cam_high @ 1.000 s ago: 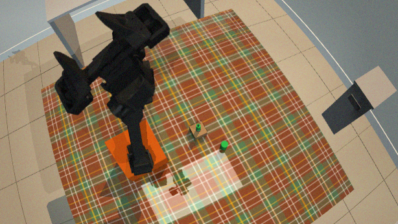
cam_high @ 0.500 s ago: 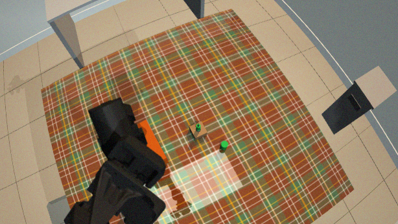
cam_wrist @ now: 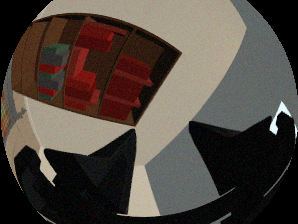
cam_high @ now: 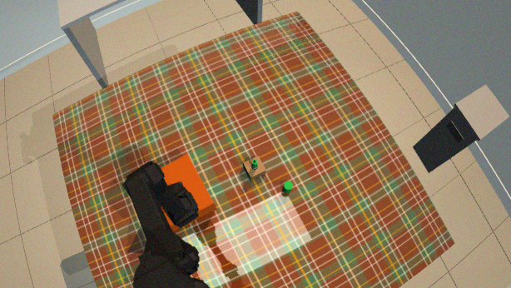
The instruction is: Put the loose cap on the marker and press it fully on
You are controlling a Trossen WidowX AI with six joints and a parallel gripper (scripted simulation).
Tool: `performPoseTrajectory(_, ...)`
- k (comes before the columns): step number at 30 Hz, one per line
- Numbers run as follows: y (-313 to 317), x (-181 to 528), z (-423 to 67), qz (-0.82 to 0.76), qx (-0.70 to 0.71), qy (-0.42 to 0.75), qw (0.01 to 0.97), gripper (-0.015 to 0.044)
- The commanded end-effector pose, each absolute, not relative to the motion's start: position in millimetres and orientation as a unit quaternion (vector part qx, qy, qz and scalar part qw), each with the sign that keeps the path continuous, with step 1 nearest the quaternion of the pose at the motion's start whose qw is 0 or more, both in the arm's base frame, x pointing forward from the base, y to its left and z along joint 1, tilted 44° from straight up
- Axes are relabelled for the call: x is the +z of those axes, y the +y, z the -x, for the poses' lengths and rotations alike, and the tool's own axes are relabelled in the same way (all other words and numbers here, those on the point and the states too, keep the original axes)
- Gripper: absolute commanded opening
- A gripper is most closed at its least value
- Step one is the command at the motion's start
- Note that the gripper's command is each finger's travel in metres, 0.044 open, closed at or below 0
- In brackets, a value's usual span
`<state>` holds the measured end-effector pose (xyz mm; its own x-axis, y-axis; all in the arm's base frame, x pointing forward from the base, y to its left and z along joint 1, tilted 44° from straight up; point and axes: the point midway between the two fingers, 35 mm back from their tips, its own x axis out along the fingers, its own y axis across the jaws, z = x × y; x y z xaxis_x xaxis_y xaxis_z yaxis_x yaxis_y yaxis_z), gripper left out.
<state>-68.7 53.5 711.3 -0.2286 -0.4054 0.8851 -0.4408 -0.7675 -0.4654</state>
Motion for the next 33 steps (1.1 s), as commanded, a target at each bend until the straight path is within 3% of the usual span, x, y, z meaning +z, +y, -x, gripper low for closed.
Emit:
performPoseTrajectory(1,-12.7,705.7,50.2,-0.644,0.680,-0.341,-0.077,0.0258)
performPoseTrajectory(11,-144.6,661.3,-29.6,-0.687,0.571,-0.356,-0.273,0.0258)
performPoseTrajectory(20,-218.3,593.4,-122.2,-0.687,0.459,-0.373,-0.422,0.0258)
performPoseTrajectory(33,-237.4,491.2,-246.1,-0.658,0.315,-0.381,-0.568,0.0258)
